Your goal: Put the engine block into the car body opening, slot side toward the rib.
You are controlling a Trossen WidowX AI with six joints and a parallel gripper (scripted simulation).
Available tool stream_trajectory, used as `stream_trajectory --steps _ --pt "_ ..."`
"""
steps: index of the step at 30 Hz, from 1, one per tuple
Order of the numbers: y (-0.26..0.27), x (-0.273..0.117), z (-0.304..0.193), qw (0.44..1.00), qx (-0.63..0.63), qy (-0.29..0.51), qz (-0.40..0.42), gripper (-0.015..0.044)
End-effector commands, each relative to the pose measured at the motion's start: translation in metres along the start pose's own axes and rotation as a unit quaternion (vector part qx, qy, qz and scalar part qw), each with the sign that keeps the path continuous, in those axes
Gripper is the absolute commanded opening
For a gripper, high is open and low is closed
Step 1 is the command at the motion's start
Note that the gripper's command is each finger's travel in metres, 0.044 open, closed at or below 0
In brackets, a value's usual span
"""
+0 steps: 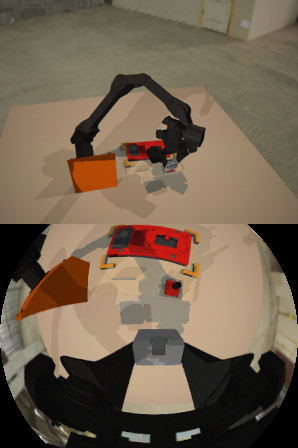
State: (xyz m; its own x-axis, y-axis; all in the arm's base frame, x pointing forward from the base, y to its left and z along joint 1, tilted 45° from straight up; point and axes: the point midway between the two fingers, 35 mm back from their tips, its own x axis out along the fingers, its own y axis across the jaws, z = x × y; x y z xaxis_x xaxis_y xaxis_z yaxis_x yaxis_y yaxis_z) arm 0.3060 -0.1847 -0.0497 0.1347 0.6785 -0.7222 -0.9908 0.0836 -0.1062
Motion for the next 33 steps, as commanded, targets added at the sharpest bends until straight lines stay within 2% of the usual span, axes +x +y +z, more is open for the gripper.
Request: stream_trajectory --steps 1,7,18,33 --pt "0.0 -0.01 0.001 1.0 -0.004 0.003 0.0 0.0" --pt "0.003 0.009 -0.019 1.0 -0.004 0.003 0.0 0.0" --pt "0.002 0.006 -0.013 0.999 -0.004 0.039 0.001 0.0" --pt "0.002 0.015 0.002 0.963 -0.004 0.268 0.01 0.0"
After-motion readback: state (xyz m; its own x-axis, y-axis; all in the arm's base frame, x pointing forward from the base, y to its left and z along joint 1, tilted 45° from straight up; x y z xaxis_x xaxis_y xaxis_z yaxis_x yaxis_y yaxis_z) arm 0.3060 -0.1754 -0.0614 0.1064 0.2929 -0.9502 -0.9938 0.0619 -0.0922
